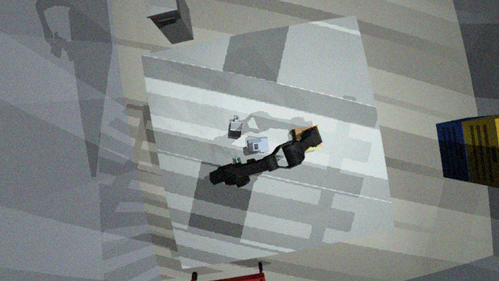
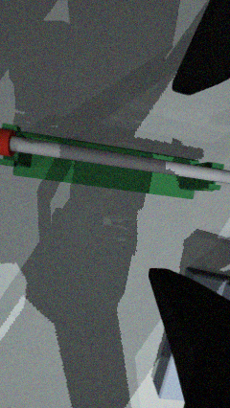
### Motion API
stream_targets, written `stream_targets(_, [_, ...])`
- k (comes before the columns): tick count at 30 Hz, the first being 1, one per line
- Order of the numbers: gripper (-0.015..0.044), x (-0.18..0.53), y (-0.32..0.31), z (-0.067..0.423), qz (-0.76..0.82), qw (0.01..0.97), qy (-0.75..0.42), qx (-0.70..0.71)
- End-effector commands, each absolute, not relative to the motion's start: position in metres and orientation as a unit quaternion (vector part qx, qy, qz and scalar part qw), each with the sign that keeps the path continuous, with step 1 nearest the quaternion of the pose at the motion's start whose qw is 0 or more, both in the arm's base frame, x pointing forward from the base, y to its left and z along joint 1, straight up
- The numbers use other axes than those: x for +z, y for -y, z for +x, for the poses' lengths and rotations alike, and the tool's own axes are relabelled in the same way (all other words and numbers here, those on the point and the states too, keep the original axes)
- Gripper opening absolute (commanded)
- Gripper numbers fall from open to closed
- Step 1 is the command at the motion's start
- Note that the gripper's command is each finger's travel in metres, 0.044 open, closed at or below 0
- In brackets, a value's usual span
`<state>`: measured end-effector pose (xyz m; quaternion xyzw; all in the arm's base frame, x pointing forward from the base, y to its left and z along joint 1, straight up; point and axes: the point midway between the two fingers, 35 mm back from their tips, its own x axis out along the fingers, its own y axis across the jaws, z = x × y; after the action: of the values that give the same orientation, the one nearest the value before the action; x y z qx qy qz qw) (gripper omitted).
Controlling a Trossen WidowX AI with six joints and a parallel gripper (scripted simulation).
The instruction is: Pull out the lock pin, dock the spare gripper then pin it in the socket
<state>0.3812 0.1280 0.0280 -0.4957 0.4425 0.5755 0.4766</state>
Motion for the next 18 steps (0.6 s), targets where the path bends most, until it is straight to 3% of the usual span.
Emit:
stream_targets(1, [0.044, 0.039, -0.128, 0.381, -0.496, 0.477, -0.442, 0.575])
stream_targets(18, [0.044, 0.075, -0.127, 0.378, -0.49, 0.47, -0.45, 0.58])
